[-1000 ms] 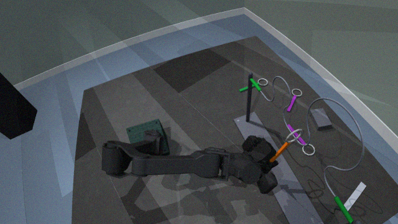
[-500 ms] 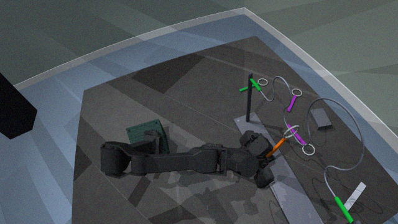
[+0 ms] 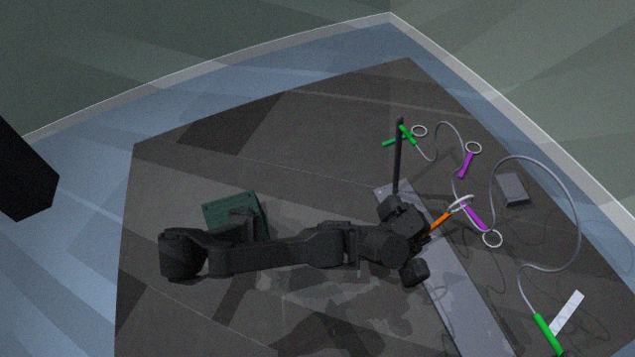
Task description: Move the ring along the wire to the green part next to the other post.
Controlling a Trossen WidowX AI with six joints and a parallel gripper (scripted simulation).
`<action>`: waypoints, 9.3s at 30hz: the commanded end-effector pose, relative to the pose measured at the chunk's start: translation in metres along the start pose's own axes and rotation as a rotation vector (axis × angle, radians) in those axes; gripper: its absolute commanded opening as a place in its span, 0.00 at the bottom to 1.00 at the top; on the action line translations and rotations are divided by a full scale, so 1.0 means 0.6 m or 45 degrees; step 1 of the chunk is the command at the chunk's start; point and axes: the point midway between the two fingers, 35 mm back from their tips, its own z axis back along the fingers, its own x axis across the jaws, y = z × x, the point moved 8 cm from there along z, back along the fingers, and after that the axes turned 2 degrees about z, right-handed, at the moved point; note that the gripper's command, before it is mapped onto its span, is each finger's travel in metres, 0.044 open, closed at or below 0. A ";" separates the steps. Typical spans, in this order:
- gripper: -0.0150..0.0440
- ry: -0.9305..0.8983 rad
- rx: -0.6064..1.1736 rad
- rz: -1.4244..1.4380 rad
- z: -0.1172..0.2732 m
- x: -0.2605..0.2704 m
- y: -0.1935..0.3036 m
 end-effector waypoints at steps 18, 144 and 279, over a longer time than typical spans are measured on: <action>0.00 -0.262 0.046 -0.448 0.023 0.081 -0.020; 0.00 -1.101 0.201 -1.902 0.158 0.146 -0.243; 0.00 0.661 -0.145 1.163 0.112 0.050 -0.182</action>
